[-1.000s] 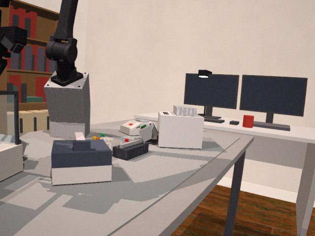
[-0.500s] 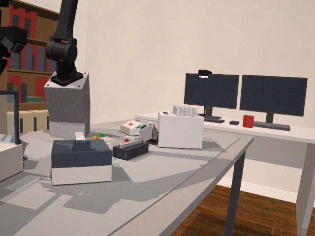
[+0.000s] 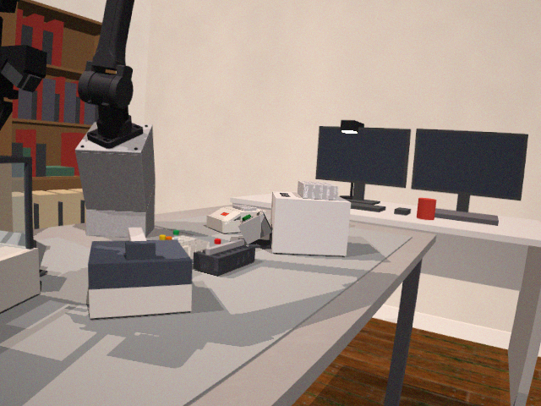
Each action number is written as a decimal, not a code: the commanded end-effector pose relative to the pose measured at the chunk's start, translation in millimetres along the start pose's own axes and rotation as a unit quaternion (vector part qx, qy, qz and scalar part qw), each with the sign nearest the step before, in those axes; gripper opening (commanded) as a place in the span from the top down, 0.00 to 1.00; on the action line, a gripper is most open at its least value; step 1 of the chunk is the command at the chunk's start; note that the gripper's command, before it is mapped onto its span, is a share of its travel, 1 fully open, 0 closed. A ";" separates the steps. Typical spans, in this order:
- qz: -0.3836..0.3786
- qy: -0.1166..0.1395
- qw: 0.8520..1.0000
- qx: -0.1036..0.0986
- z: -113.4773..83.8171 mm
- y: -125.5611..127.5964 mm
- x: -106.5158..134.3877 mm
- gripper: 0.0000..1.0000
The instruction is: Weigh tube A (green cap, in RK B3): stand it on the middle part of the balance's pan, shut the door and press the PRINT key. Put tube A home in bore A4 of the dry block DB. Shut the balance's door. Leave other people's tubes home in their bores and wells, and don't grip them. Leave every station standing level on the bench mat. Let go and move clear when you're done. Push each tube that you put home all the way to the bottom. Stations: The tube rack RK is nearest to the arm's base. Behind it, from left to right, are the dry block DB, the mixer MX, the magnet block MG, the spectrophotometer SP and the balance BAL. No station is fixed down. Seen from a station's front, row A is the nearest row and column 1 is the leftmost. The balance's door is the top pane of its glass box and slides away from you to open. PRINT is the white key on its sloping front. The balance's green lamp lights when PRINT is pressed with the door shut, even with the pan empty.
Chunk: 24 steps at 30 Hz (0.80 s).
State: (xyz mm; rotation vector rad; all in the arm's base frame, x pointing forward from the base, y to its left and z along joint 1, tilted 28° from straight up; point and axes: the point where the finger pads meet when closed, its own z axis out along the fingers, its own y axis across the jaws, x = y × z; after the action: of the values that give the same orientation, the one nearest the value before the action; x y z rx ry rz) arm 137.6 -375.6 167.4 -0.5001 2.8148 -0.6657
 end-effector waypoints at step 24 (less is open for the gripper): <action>-0.001 0.001 1.000 0.011 -6.3 -11.0 -1.3 0.94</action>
State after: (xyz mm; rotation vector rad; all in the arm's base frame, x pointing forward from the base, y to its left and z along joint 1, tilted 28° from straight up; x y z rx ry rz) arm 137.6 -375.5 167.2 -0.5001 2.8150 -0.6650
